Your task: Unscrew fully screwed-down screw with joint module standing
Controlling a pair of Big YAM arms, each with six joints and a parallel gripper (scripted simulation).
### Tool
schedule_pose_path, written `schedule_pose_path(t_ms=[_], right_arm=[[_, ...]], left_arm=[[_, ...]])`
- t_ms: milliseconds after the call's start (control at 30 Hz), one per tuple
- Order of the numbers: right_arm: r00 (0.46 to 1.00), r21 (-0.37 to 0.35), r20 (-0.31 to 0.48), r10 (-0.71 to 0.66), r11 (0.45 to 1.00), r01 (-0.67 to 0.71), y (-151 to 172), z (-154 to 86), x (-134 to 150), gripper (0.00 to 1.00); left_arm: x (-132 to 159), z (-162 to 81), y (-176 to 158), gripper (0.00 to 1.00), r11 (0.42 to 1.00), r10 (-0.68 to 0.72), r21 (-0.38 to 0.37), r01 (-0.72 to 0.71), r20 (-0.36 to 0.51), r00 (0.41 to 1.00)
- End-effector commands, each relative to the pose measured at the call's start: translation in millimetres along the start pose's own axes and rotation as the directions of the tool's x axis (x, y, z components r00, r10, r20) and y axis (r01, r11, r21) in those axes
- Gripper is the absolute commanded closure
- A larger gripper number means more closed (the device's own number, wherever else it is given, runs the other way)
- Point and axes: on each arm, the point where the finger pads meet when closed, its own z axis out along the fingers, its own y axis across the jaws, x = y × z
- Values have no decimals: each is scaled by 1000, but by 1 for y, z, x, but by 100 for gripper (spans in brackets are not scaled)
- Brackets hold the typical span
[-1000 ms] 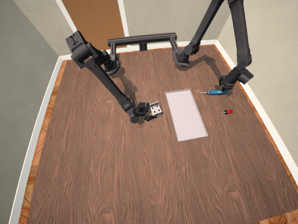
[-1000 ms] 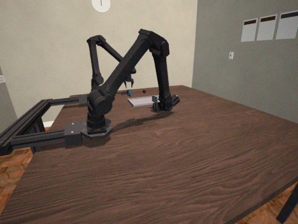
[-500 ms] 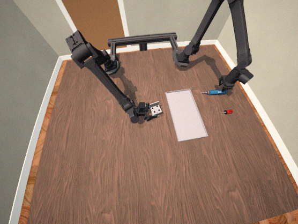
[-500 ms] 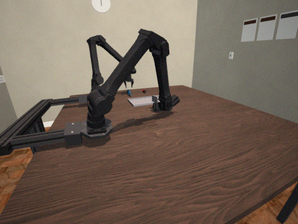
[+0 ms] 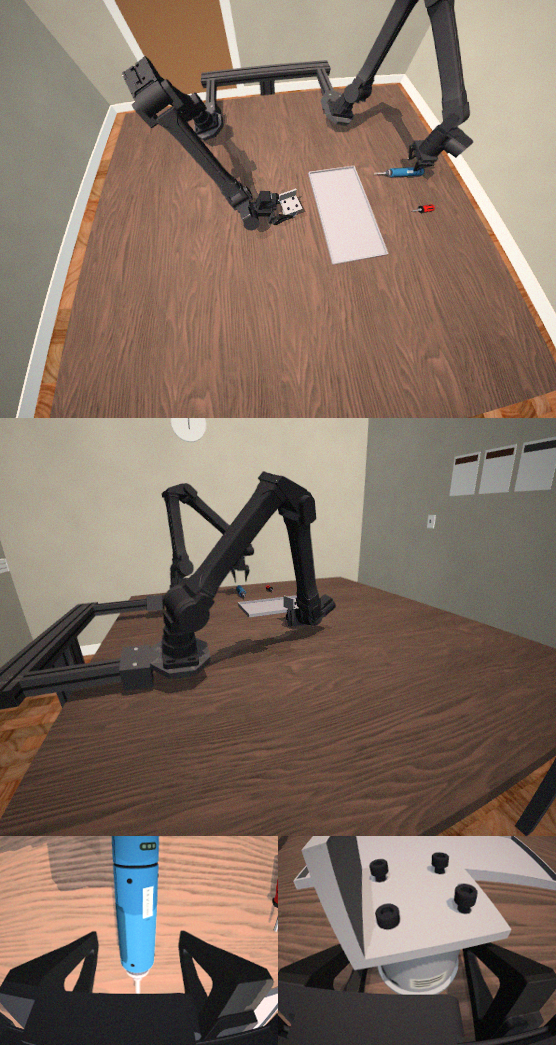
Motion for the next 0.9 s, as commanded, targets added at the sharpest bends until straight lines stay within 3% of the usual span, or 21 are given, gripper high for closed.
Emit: schedule_pose_path(t_ms=[0, 400, 433, 867], right_arm=[[999, 26, 14, -32, 999, 32, -20, 4, -10, 26], [999, 26, 14, -32, 999, 32, -20, 4, -10, 26], [999, 26, 14, -32, 999, 32, -20, 4, -10, 37], [1000, 16, 10, -26, 1000, 26, -13, 0, -10, 37]], left_arm=[[-7, -8, -9, 35, 1000, -9, 22, 9, 14, 1000], [-7, -8, -9, 35, 1000, -9, 22, 9, 14, 1000], [-7, -8, -9, 35, 1000, -9, 22, 9, 14, 1000], [-7, -8, -9, 35, 1000, -9, 22, 9, 14, 1000]])
